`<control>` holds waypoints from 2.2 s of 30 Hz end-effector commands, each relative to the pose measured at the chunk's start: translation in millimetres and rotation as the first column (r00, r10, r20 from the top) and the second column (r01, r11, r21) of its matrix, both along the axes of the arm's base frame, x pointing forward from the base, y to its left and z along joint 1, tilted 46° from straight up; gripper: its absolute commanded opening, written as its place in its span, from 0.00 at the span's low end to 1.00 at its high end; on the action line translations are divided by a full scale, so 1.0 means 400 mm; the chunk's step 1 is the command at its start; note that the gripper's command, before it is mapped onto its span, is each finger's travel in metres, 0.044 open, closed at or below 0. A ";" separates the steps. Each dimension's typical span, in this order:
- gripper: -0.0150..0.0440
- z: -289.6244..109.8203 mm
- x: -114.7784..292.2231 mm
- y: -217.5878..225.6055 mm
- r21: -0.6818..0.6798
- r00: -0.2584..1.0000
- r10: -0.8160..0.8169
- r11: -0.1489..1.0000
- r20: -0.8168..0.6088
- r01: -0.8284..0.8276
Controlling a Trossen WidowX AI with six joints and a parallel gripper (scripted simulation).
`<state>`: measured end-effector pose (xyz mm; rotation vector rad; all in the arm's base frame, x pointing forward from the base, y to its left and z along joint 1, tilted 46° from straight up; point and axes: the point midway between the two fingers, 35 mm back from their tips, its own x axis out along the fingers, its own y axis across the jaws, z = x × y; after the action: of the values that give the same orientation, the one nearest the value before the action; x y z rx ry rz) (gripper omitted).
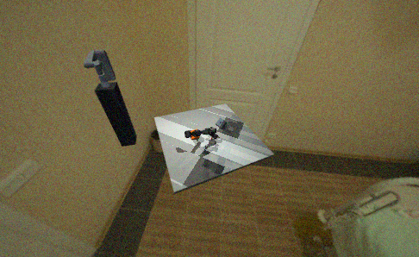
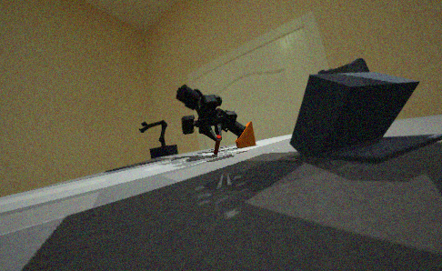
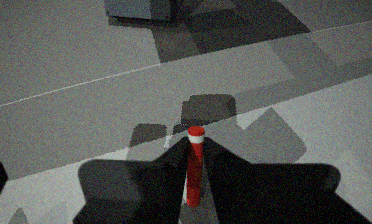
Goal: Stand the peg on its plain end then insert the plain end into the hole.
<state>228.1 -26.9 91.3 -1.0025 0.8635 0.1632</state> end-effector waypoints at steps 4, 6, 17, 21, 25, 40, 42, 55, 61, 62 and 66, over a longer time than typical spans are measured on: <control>0.34 0.001 -0.011 -0.001 0.026 0.999 0.042 0.999 0.030 -0.042; 0.34 0.003 -0.014 -0.002 0.034 0.998 0.053 0.998 0.040 -0.054; 0.34 0.012 -0.030 -0.007 0.075 0.989 0.114 0.990 0.096 -0.122; 0.34 0.014 -0.036 -0.009 0.089 0.984 0.136 0.985 0.117 -0.146; 0.34 0.017 -0.042 -0.011 0.102 0.978 0.157 0.980 0.138 -0.171; 0.34 0.025 -0.065 -0.021 0.146 0.948 0.231 0.953 0.219 -0.266; 0.34 0.026 -0.067 -0.023 0.151 0.943 0.240 0.949 0.230 -0.278; 0.34 0.030 -0.086 -0.033 0.182 0.907 0.297 0.915 0.300 -0.360; 0.34 0.031 -0.095 -0.039 0.195 0.887 0.321 0.897 0.332 -0.397; 0.34 0.031 -0.096 -0.040 0.196 0.884 0.324 0.894 0.338 -0.403; 0.34 0.031 -0.102 -0.043 0.204 0.869 0.339 0.881 0.360 -0.428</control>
<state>188.7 -43.3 102.2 -0.8991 0.3492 0.4355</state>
